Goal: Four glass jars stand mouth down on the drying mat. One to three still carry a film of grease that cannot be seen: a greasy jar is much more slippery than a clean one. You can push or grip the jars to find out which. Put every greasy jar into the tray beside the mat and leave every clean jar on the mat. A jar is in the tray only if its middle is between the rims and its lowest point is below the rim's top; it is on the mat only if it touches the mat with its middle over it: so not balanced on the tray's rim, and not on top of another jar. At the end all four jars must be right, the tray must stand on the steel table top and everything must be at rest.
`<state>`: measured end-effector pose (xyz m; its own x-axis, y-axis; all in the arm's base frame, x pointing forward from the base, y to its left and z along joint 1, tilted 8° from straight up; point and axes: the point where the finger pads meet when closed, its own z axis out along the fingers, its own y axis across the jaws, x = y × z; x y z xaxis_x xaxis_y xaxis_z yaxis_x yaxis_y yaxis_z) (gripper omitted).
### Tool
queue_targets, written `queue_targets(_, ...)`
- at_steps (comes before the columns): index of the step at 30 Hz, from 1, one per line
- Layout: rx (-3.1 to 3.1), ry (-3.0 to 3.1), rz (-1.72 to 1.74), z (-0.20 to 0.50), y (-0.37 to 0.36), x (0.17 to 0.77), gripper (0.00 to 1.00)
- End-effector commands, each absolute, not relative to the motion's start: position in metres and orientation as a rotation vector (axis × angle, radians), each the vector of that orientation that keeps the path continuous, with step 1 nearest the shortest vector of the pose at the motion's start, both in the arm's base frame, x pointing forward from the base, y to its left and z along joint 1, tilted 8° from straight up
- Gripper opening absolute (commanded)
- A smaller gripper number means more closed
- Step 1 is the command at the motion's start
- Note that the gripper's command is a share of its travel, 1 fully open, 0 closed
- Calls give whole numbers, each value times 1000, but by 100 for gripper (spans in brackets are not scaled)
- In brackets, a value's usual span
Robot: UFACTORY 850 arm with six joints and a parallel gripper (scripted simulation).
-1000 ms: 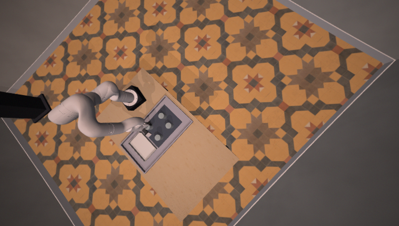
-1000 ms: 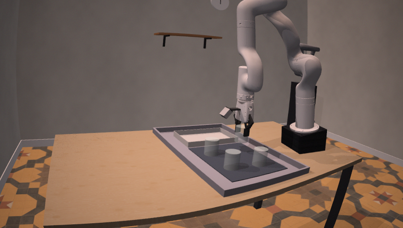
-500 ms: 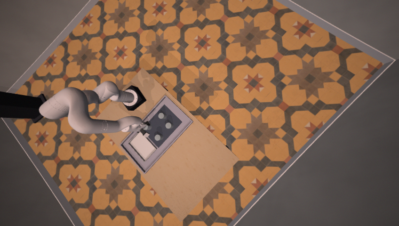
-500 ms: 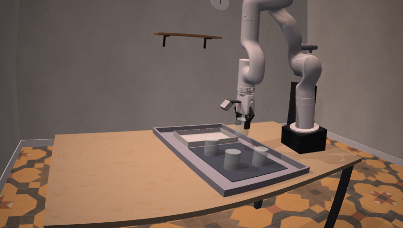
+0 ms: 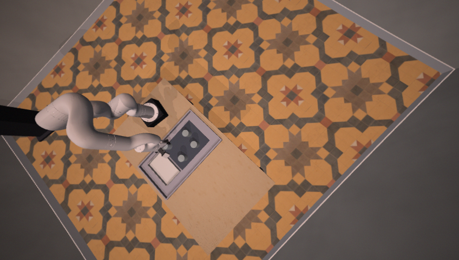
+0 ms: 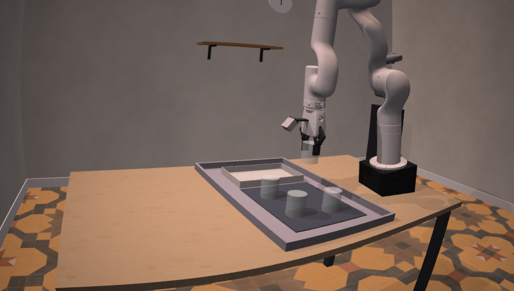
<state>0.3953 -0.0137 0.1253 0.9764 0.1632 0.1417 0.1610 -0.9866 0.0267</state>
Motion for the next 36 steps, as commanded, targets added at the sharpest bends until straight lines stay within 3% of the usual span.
queue_targets(1, 3109, 255, 227, 129, -14, 395, 0)
queue_targets(36, 3109, 255, 227, 140, -101, 435, 0)
